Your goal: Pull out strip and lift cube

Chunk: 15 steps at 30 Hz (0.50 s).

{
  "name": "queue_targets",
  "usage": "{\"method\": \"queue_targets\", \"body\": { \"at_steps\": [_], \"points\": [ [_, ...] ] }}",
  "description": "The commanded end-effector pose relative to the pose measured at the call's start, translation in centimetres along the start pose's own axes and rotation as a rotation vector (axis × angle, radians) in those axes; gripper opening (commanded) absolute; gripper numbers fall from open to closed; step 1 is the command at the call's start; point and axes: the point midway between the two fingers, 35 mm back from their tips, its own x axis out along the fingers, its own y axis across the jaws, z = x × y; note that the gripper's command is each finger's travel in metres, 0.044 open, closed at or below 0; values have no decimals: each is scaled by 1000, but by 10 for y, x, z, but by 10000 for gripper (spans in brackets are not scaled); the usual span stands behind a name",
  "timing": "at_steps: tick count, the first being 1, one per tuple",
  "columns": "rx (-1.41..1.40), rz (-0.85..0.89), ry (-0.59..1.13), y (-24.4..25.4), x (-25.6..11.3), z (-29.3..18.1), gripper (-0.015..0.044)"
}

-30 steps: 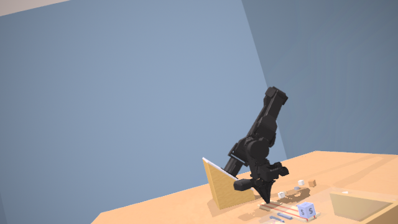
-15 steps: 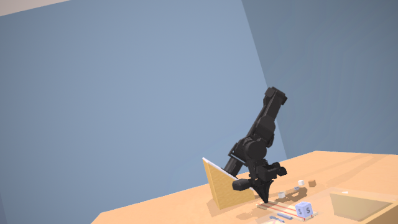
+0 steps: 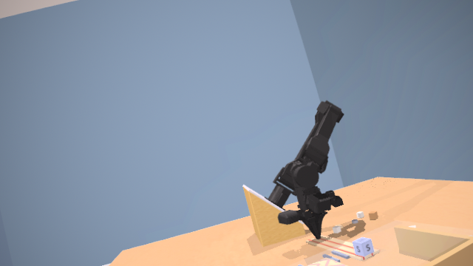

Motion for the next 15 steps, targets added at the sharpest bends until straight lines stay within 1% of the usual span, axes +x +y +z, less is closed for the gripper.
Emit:
{"method": "queue_targets", "body": {
  "at_steps": [1, 13, 14, 15],
  "points": [
    [14, 6, 26, 1, 4, -11, 0],
    [14, 6, 26, 1, 4, -11, 0],
    [1, -1, 1, 0, -2, 0, 0],
    [2, -2, 4, -1, -6, 1, 0]
  ]
}}
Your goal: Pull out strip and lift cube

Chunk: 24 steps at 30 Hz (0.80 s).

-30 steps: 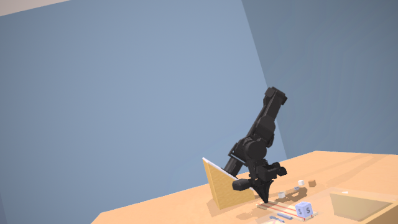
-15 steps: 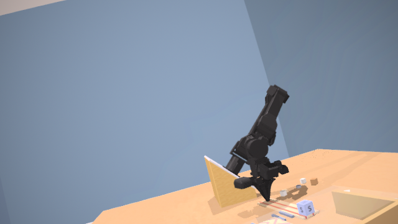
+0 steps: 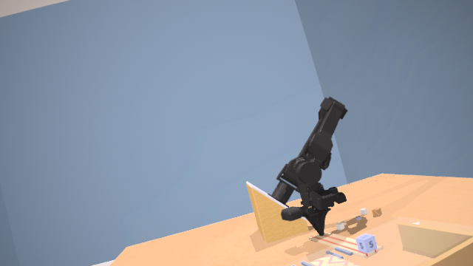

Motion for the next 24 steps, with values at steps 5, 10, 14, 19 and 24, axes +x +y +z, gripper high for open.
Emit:
{"method": "queue_targets", "body": {
  "at_steps": [5, 10, 14, 19, 24],
  "points": [
    [14, 3, 27, -1, -41, 2, 0],
    [14, 3, 27, 1, -41, 0, 0],
    [-32, 4, 27, 2, -39, 16, 79],
    [-39, 4, 26, 2, -39, 29, 210],
    [-40, 4, 26, 1, -41, 45, 341]
  ]
}}
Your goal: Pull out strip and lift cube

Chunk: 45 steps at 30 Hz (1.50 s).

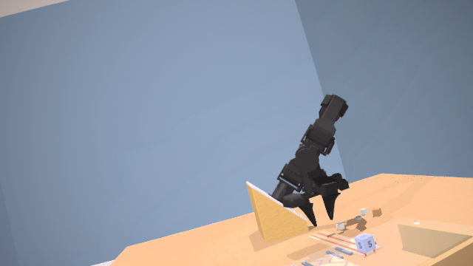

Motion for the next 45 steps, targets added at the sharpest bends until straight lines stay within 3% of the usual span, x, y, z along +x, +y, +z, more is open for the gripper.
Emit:
{"method": "queue_targets", "body": {
  "at_steps": [1, 4, 45],
  "points": [
    [-5, 2, -6, 0, -2, 17, 368],
    [-5, 2, -6, -1, -3, 25, 440],
    [-10, 1, -11, -11, -19, 143, 440]
  ]
}}
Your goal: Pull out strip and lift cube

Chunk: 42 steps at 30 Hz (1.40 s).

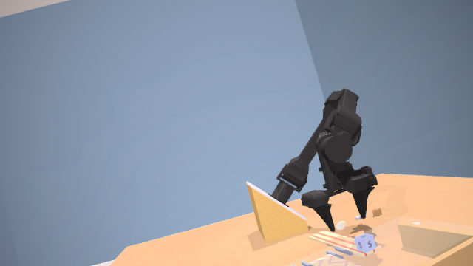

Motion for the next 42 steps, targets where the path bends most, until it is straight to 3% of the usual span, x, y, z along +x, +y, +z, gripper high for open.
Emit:
{"method": "queue_targets", "body": {
  "at_steps": [1, 11, 19, 42],
  "points": [
    [-1, 2, -6, 1, -3, 16, 440],
    [-2, 2, -7, 2, -7, 40, 440],
    [-2, 2, -7, 2, 3, 41, 250],
    [-2, 4, -7, 2, 40, 41, 250]
  ]
}}
